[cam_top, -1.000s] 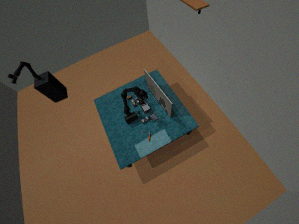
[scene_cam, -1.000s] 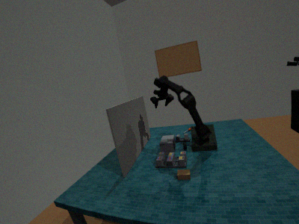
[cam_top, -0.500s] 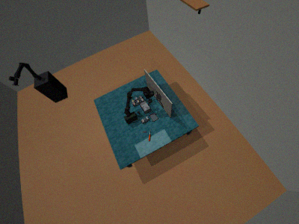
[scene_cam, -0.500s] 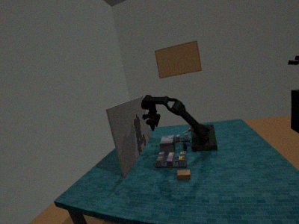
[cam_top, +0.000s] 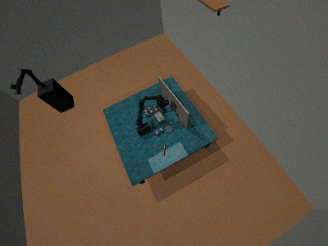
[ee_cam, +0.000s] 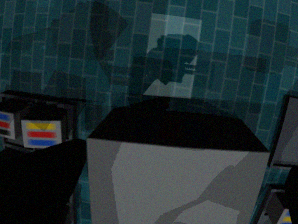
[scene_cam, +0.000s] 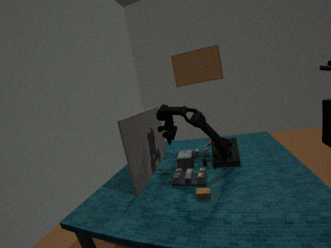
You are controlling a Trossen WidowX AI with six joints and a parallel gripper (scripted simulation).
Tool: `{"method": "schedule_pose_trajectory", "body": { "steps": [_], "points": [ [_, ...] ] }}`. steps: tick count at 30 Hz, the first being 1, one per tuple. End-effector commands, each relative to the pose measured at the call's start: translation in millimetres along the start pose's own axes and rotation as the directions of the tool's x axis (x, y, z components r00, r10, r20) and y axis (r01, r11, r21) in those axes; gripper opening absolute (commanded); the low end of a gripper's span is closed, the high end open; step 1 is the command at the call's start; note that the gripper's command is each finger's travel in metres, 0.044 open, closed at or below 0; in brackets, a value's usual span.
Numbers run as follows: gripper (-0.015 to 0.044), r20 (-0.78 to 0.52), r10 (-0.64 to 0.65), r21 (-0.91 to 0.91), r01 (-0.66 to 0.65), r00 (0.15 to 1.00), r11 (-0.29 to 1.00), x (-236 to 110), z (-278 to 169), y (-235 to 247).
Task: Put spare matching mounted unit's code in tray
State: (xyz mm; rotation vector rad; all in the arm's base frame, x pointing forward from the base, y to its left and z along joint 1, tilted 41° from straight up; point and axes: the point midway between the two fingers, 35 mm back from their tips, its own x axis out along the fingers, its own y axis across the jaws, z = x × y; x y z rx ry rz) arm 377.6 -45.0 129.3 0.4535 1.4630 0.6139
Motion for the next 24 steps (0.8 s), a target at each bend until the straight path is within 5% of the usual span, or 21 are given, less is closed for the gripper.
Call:
{"method": "schedule_pose_trajectory", "body": {
  "steps": [1,9,15,20,24],
  "points": [
    [0.0440,-0.009,0.003,-0.205,-0.004,1.000,0.979,5.8,-6.4,42.2],
    [0.0440,-0.042,0.014,-0.838,-0.043,0.999,0.545,28.2,-70.7,167.5],
    [0.0440,-0.076,0.039,-0.996,-0.078,0.996,0.046,41.8,-137.9,224.4],
    [0.0440,-0.077,0.040,-0.996,-0.078,0.996,0.030,42.2,-140.2,225.7],
    [0.0335,-0.077,0.040,-0.997,-0.078,0.996,0.029,59.9,-138.1,222.7]
  ]
}}
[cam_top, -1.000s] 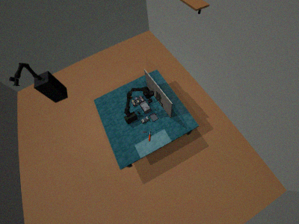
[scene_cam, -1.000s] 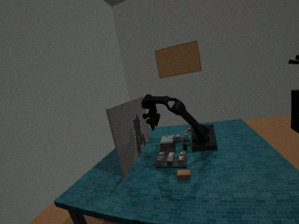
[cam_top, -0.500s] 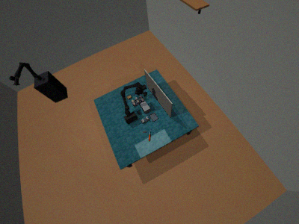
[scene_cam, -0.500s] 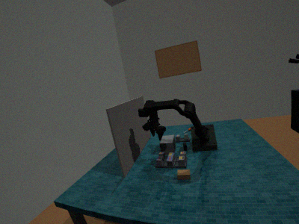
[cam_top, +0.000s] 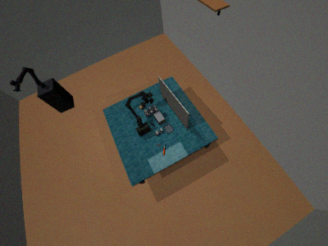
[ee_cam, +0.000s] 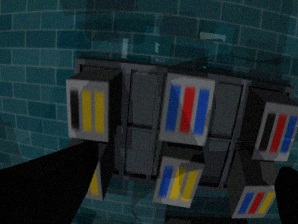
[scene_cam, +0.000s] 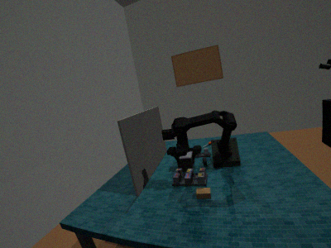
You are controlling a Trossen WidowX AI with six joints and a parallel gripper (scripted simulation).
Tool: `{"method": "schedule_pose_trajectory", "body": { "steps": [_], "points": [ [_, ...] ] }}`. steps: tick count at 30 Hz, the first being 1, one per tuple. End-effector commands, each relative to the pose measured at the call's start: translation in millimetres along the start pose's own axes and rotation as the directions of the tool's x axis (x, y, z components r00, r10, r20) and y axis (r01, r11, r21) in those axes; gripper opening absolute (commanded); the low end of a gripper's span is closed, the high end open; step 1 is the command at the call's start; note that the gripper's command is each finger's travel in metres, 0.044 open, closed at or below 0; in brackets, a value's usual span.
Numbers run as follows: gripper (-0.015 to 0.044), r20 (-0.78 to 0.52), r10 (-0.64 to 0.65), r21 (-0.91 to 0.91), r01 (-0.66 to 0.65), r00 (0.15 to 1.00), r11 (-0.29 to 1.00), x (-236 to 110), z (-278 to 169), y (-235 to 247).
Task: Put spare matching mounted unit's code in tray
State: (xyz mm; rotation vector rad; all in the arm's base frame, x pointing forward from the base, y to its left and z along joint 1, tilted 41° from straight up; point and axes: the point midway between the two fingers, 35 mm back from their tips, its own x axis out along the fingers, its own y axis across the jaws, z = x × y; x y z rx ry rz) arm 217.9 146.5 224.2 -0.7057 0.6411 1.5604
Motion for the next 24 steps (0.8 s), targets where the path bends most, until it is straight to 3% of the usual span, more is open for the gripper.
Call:
{"method": "schedule_pose_trajectory", "body": {
  "steps": [1,4,24],
  "points": [
    [0.0309,0.002,0.010,-0.002,-0.010,1.000,1.000,19.2,-3.4,-0.2],
    [0.0300,0.004,0.010,-0.002,-0.010,1.000,1.000,34.6,-6.2,-1.7],
    [0.0300,0.001,0.010,-0.003,-0.010,1.000,1.000,56.2,-6.5,-4.1]
  ]
}}
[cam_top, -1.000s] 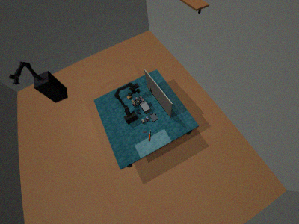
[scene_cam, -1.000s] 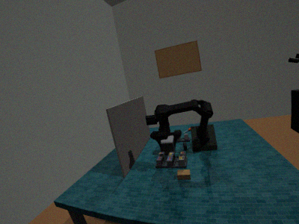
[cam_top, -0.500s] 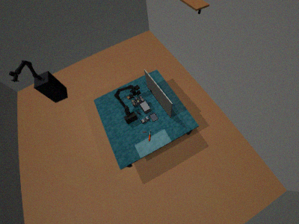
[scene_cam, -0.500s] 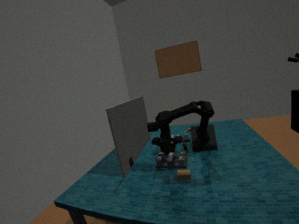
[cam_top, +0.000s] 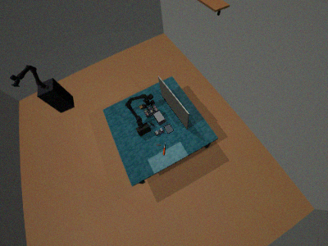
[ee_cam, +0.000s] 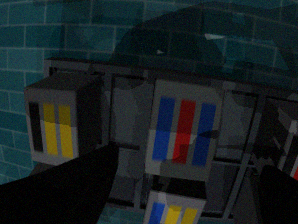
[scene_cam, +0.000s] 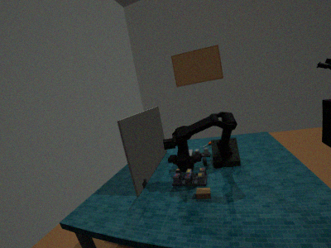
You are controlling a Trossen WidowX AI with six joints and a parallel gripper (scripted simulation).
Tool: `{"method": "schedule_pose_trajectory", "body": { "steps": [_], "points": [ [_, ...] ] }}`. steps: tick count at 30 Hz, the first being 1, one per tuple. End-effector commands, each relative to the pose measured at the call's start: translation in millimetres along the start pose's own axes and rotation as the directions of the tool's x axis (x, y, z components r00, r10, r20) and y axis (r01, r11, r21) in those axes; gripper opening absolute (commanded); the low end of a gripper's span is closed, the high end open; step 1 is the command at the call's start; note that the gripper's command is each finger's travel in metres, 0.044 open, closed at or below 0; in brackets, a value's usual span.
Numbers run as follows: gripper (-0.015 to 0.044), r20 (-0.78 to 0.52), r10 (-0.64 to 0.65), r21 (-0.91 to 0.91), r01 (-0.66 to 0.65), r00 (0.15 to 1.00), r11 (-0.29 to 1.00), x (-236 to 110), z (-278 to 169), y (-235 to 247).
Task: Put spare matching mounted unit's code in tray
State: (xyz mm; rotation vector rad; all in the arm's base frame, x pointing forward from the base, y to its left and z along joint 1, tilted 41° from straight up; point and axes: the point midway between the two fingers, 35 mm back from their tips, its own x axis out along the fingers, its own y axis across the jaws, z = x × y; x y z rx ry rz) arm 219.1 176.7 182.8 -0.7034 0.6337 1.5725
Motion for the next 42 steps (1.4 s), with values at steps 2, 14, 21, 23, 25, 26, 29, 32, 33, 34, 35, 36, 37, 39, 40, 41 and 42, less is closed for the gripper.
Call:
{"method": "schedule_pose_trajectory", "body": {
  "steps": [2,14,21,23,25,26,29,32,33,34,35,36,37,39,40,41,42],
  "points": [
    [0.0300,-0.006,0.002,0.004,-0.002,1.000,1.000,8.6,-1.8,0.0],
    [0.0300,-0.006,0.002,0.004,-0.002,1.000,1.000,28.4,-1.8,-0.4],
    [0.0300,-0.005,0.002,0.004,-0.002,1.000,1.000,39.9,-1.6,0.2],
    [0.0300,-0.004,0.002,0.004,-0.002,1.000,1.000,43.2,-1.5,0.4],
    [0.0300,-0.004,0.002,0.004,-0.002,1.000,1.000,46.4,-1.4,0.8],
    [0.0300,-0.003,0.002,0.004,-0.002,1.000,1.000,48.0,-1.4,0.9],
    [0.0300,-0.002,0.002,0.005,-0.002,1.000,1.000,52.9,-1.2,1.5],
    [0.0300,-0.001,0.002,0.005,-0.002,1.000,1.000,57.7,-1.1,2.2],
    [0.0300,-0.001,0.002,0.005,-0.002,1.000,1.000,59.3,-1.0,2.5],
    [0.0300,0.000,0.002,0.005,-0.002,1.000,1.000,60.9,-1.0,2.8],
    [0.0300,0.000,0.002,0.005,-0.002,1.000,1.000,62.2,-0.9,3.0],
    [0.0300,0.000,0.002,0.005,-0.002,1.000,1.000,63.0,-0.9,3.1],
    [0.0300,0.000,0.002,0.005,-0.002,1.000,1.000,63.3,-0.9,3.2],
    [0.0300,0.000,0.002,0.005,-0.002,1.000,1.000,63.3,-0.9,3.2],
    [0.0300,0.000,0.002,0.005,-0.002,1.000,1.000,63.3,-0.9,3.2],
    [0.0300,0.000,0.002,0.005,-0.002,1.000,1.000,63.3,-0.9,3.2],
    [0.0300,0.000,0.002,0.005,-0.002,1.000,1.000,63.3,-0.9,3.2]
  ]
}}
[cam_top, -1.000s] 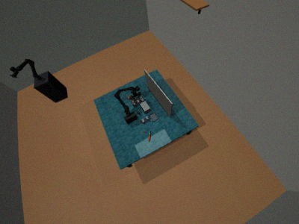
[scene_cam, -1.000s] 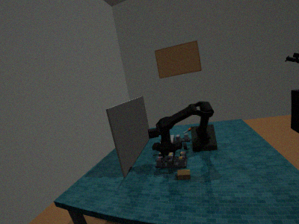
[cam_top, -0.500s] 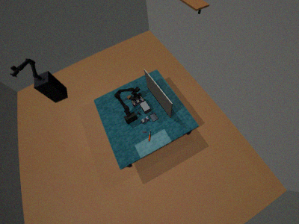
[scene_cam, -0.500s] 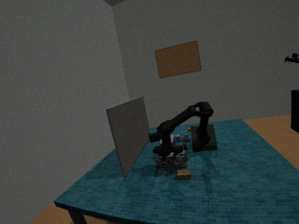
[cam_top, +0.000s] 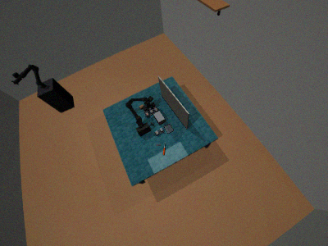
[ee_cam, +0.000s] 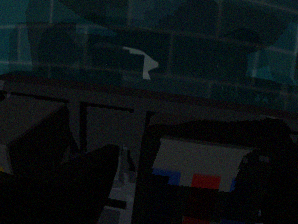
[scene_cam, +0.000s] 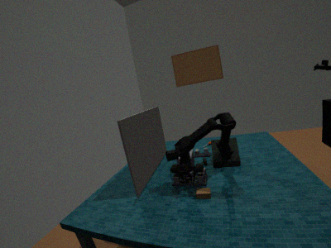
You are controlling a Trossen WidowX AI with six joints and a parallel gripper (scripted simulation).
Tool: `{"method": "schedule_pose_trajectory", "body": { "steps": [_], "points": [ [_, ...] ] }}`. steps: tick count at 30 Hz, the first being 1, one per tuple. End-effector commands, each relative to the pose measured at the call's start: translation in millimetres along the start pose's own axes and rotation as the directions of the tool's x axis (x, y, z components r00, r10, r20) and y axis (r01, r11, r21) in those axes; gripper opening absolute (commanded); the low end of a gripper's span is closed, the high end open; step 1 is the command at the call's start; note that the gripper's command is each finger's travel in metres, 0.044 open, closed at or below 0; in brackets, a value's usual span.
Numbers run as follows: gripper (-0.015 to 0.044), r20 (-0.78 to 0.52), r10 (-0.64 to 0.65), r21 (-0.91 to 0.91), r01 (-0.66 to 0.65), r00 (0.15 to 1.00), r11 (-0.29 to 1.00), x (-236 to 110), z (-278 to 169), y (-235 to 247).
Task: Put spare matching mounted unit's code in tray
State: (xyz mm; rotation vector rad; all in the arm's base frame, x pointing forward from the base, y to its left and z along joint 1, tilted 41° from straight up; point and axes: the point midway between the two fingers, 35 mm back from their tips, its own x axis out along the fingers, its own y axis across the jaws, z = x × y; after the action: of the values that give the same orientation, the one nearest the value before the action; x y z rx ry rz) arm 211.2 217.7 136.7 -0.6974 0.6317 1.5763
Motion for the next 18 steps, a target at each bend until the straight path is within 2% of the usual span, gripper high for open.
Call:
{"method": "schedule_pose_trajectory", "body": {
  "steps": [1,3,8,16,18],
  "points": [
    [0.0300,-0.005,-0.001,0.004,0.001,1.000,1.000,1.1,-1.4,0.0],
    [0.0300,-0.005,-0.001,0.004,0.001,1.000,1.000,1.1,-1.4,0.0],
    [0.0169,-0.001,0.001,0.001,-0.001,1.000,1.000,0.5,-0.4,0.4],
    [0.0115,-0.001,0.001,0.001,-0.001,1.000,1.000,0.5,-0.4,0.4],
    [0.0063,-0.001,0.001,0.001,-0.001,1.000,1.000,0.5,-0.4,0.4]
  ]
}}
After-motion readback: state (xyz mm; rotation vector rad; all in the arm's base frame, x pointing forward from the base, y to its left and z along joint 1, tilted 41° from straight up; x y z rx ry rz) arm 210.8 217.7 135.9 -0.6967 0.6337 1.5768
